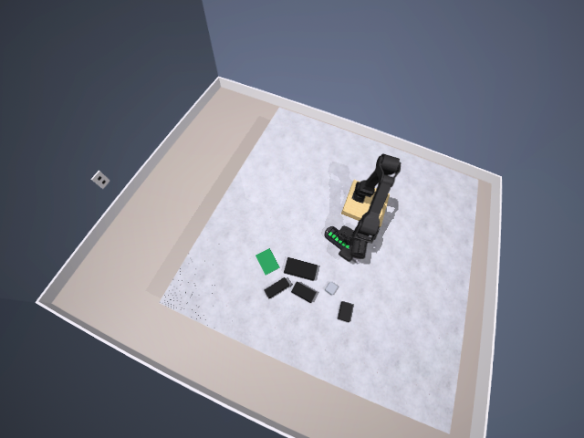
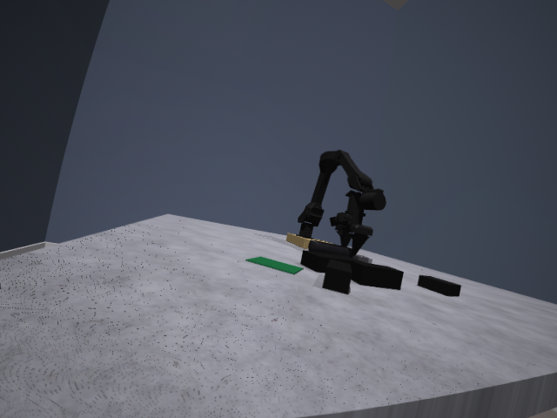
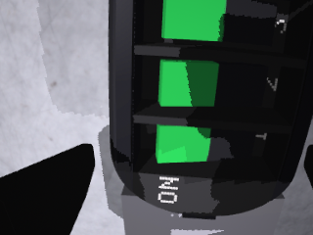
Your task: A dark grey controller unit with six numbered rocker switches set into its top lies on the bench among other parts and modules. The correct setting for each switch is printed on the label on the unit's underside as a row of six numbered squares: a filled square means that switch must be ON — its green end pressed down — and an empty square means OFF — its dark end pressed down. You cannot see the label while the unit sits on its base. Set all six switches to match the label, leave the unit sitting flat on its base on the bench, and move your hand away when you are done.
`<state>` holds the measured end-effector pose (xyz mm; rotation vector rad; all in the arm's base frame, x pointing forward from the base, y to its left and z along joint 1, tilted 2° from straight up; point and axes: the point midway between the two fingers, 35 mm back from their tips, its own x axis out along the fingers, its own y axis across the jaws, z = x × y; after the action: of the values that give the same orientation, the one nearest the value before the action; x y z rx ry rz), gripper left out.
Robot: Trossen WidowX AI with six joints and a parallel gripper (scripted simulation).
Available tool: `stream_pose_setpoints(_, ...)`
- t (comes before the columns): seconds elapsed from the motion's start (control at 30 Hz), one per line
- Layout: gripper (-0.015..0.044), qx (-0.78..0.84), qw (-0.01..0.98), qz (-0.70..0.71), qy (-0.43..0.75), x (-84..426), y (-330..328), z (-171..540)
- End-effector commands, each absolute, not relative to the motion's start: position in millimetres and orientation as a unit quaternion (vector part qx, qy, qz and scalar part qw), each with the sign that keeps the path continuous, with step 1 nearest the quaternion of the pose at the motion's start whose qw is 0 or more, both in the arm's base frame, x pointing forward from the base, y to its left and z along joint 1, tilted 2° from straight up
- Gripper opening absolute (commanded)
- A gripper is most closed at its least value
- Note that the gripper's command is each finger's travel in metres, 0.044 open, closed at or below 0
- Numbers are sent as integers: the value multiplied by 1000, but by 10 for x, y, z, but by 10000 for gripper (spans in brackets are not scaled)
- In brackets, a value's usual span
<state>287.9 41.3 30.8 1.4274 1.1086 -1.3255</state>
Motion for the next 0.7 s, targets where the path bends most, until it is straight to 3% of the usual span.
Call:
stream_pose_setpoints(0.0, 440, 573, 435, -533, 445, 2855, 241, 412)
stream_pose_setpoints(0.13, 440, 572, 436, -534, 444, 2741, -166, 665)
stream_pose_setpoints(0.67, 440, 572, 436, -534, 444, 2733, -184, 677)
